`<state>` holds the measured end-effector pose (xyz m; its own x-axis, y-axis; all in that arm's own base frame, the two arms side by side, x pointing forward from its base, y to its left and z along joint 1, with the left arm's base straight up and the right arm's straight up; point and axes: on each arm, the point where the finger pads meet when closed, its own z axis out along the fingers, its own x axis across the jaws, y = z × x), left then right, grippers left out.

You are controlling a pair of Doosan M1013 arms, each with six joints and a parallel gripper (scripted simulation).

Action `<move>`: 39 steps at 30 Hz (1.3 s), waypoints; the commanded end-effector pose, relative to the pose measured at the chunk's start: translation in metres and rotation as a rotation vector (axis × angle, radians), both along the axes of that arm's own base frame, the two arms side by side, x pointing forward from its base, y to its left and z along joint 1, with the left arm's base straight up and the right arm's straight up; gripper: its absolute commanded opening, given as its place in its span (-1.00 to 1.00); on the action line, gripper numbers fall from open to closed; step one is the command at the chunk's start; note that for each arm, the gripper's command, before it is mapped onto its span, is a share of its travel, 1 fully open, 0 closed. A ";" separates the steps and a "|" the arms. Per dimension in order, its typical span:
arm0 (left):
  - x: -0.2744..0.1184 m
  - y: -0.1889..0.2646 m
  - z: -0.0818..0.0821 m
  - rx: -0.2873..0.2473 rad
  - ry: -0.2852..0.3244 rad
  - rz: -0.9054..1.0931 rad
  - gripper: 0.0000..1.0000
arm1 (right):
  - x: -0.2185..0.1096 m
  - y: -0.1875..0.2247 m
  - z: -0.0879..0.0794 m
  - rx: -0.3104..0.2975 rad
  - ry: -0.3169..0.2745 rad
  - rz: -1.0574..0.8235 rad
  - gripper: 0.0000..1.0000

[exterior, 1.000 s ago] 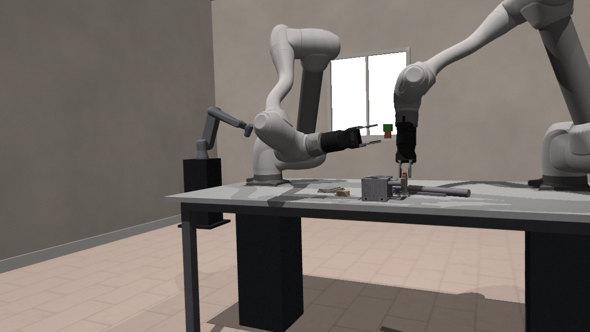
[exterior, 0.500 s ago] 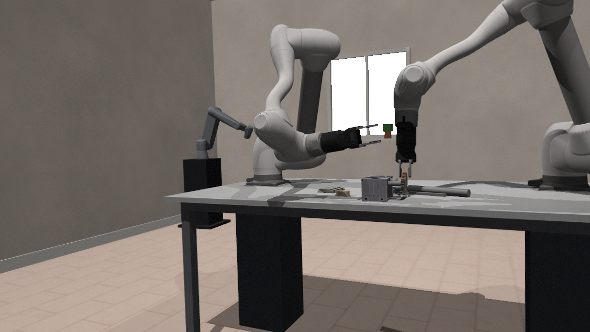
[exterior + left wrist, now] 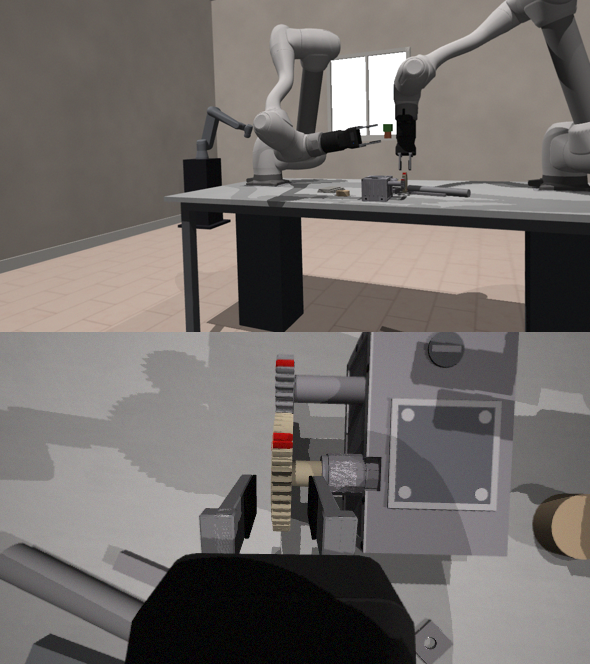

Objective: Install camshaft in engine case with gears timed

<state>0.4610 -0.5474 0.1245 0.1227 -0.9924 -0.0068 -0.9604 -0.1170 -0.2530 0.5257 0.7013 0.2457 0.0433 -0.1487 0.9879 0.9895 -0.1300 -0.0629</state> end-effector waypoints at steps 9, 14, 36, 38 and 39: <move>-0.004 -0.002 0.023 -0.004 -0.002 -0.006 0.27 | 0.000 0.000 0.002 0.002 -0.002 0.000 1.00; -0.004 -0.003 0.023 -0.006 -0.003 -0.007 0.27 | 0.000 0.000 0.002 0.002 -0.002 0.000 1.00; -0.005 -0.003 0.057 -0.006 -0.001 -0.005 0.27 | 0.000 0.000 0.002 0.002 -0.002 0.000 1.00; -0.005 -0.003 0.063 -0.006 -0.001 -0.005 0.27 | 0.000 0.000 0.002 0.002 -0.002 0.000 1.00; -0.005 -0.003 0.066 -0.006 -0.001 -0.005 0.27 | 0.000 0.000 0.002 0.002 -0.002 0.000 1.00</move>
<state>0.4568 -0.5474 0.1754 0.1242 -0.9922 -0.0072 -0.9604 -0.1184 -0.2522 0.5257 0.7013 0.2457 0.0433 -0.1487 0.9879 0.9895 -0.1300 -0.0629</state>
